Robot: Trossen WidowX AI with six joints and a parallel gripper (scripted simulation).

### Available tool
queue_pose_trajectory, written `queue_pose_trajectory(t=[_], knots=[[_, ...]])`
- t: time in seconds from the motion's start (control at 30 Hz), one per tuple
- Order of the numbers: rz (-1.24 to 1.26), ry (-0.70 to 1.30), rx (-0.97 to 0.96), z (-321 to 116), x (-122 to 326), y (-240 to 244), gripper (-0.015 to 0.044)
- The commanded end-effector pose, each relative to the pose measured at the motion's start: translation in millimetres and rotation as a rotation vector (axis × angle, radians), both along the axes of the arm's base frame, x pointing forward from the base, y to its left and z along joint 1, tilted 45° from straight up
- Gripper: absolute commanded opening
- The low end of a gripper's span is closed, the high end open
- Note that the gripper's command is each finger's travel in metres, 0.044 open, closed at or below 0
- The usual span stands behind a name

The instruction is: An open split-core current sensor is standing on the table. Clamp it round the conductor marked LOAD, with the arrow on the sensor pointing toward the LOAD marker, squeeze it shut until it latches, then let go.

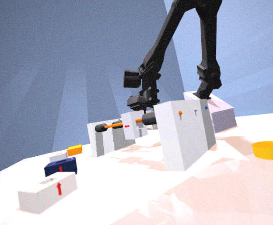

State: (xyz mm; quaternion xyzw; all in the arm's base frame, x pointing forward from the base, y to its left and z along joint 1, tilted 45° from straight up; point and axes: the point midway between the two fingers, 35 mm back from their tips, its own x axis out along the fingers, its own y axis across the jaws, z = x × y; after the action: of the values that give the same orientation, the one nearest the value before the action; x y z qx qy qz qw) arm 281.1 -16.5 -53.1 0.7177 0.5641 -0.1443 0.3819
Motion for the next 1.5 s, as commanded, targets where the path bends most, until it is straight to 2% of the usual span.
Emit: queue_pose_trajectory(t=[0.0, 0.7, 1.07, 1.47], knots=[[0.002, 0.001, -0.001, 0.2, -0.3, -0.7, 0.0427], [0.002, 0.001, -0.001, 0.2, -0.3, -0.7, 0.0287], [0.002, 0.001, -0.001, 0.2, -0.3, -0.7, 0.0000], [0.002, 0.001, -0.001, 0.2, -0.3, -0.7, 0.0000]])
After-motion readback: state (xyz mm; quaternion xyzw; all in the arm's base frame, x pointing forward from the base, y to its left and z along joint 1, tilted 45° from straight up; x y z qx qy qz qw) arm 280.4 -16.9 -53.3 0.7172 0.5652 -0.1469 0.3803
